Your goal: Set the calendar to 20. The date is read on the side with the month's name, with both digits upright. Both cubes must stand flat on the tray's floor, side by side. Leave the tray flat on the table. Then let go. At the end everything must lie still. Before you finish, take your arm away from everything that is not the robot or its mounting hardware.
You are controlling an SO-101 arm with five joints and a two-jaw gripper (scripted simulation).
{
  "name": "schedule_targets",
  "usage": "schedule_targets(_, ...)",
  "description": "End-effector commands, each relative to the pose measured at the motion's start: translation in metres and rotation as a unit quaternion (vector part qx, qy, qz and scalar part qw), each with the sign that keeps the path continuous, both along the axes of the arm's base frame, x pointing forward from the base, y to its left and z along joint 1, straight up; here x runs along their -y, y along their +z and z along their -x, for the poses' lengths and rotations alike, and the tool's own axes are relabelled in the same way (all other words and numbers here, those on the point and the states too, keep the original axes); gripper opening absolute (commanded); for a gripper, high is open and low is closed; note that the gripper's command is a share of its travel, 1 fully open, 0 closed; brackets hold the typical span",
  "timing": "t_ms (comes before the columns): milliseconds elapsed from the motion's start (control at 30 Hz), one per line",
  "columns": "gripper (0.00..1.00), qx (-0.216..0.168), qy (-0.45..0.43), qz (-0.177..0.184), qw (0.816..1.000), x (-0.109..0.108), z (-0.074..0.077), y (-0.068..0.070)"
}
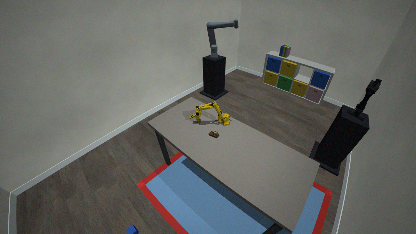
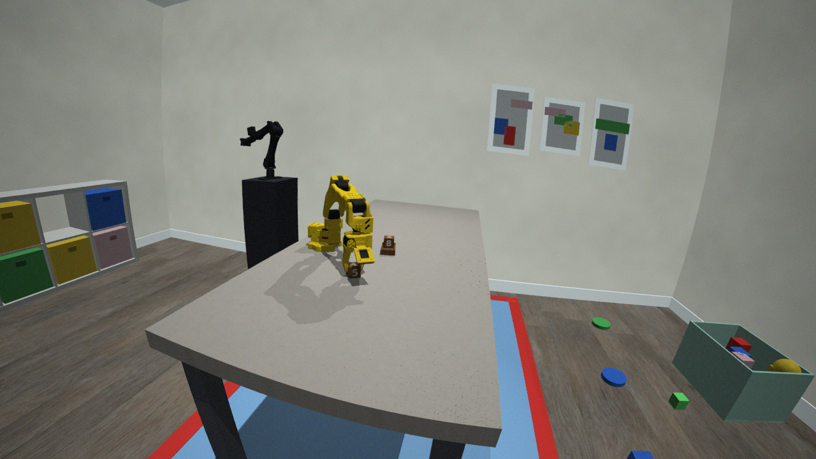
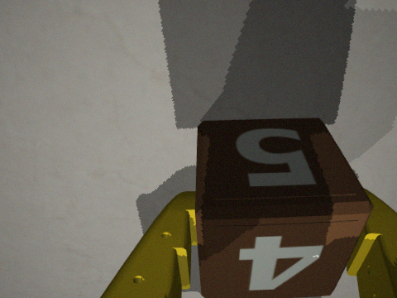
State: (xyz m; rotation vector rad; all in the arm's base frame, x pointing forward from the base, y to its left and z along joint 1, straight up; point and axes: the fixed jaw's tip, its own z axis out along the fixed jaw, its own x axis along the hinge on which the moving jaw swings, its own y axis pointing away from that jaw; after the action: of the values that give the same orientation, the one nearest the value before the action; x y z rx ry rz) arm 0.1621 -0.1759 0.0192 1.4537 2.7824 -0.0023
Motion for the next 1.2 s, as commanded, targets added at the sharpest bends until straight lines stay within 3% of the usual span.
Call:
schedule_targets(0,0.08,0.014,-0.004,0.016,1.000,0.006,0.000,0.007)
schedule_targets(167,0.00,0.014,-0.004,0.016,1.000,0.006,0.000,0.007)
schedule_targets(500,0.00,0.014,-0.004,0.016,1.000,0.006,-0.001,0.010)
schedule_targets(1167,0.00,0.019,-0.003,0.021,1.000,0.000,-0.004,0.054)
